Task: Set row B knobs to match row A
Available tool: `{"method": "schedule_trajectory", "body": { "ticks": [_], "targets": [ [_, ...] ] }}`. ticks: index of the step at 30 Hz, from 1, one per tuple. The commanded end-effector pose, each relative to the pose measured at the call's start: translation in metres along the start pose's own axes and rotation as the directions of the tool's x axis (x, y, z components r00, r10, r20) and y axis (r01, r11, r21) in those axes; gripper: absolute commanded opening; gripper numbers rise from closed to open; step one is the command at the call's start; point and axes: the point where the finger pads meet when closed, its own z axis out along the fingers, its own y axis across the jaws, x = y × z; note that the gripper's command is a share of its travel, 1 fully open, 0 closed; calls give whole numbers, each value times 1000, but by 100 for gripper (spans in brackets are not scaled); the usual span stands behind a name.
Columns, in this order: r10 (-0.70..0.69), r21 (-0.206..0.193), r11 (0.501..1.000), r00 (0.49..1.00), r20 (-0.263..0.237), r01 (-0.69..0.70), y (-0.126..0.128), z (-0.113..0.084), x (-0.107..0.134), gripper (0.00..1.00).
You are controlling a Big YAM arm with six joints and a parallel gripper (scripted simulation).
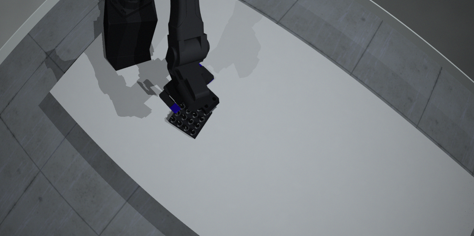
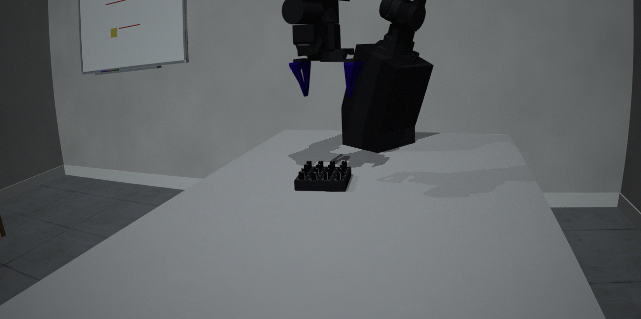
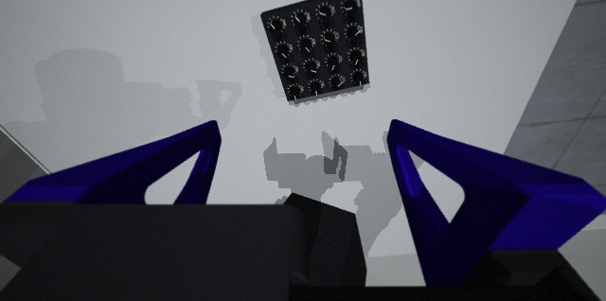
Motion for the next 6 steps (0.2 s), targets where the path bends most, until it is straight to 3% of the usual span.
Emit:
{"method": "schedule_trajectory", "body": {
  "ticks": [1,6],
  "targets": [
    [-13,-5,1000,1000,-7,13,3,1,2,100],
    [-13,-5,1000,1000,-7,13,3,1,2,100]
  ]
}}
